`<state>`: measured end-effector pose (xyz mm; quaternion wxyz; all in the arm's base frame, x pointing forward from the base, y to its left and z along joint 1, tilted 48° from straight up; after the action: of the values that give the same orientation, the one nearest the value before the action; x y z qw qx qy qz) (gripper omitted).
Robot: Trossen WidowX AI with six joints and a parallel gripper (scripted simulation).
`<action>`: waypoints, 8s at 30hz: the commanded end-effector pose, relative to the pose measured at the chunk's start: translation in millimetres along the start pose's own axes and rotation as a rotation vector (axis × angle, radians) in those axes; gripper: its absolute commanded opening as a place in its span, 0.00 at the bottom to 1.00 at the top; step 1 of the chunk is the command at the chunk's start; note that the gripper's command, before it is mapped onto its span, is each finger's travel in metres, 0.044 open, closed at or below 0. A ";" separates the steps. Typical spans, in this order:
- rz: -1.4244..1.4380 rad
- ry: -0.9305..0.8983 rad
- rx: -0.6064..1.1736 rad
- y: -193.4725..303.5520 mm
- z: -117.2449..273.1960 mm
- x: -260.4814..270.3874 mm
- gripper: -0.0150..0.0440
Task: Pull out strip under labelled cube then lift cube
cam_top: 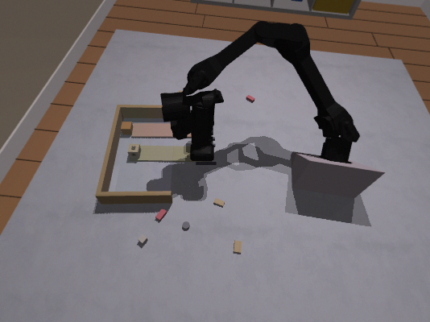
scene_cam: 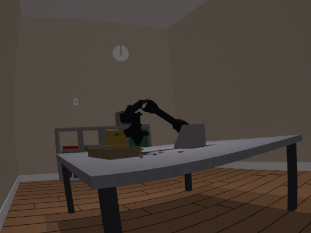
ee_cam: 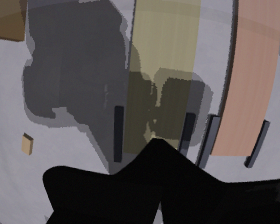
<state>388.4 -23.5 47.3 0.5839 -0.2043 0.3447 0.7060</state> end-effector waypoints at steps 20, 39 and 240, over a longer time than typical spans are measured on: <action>0.006 0.006 0.004 2.9 -27.2 2.7 0.25; 0.006 0.006 0.004 2.9 -28.0 2.7 0.25; -0.005 0.004 0.005 54.9 22.1 14.2 1.00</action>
<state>323.4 -2.6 66.4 0.5875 -0.2045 0.3457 0.7025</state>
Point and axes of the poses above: the point midway between the two fingers, 35 mm back from their tips, its own z axis back along the fingers, its own x axis across the jaws, y = z × x, the point moved 7 cm from there along z, back along the fingers, and after that the axes turned 12 degrees about z, right-handed, at the moved point
